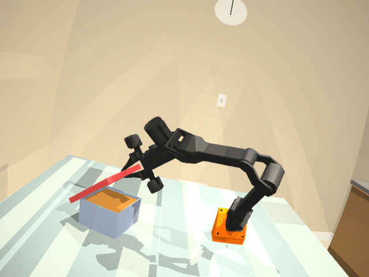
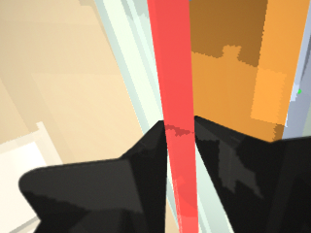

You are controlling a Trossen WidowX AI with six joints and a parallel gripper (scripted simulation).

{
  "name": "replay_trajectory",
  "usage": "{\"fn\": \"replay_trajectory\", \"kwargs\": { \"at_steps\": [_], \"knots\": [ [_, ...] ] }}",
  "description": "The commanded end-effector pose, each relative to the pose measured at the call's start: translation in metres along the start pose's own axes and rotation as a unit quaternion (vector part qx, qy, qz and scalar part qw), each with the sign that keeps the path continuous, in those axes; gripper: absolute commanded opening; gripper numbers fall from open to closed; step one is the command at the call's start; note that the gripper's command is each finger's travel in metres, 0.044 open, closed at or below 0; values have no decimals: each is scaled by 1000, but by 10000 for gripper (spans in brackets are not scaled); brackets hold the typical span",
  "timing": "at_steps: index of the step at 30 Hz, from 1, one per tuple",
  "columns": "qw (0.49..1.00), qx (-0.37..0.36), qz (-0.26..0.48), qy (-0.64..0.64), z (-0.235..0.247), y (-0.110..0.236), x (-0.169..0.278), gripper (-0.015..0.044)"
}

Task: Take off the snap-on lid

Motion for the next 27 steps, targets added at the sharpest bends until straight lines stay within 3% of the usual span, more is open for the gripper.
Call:
{"fn": "replay_trajectory", "kwargs": {
  "at_steps": [1, 27],
  "knots": [
    [1000, -4, 2, 2, 8, 3, 2, 0],
    [1000, -4, 1, 2, 34, 25, 8, 0]
  ]
}}
Point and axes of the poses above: the point midway between the two fingers, 35 mm back from their tips, its own y axis back along the fingers, its own z axis across the jaws, x = y × z, the point moved 1 cm from there along y, back along the fingers, and after that the axes turned 13 degrees about -y, right-handed, at the moved point
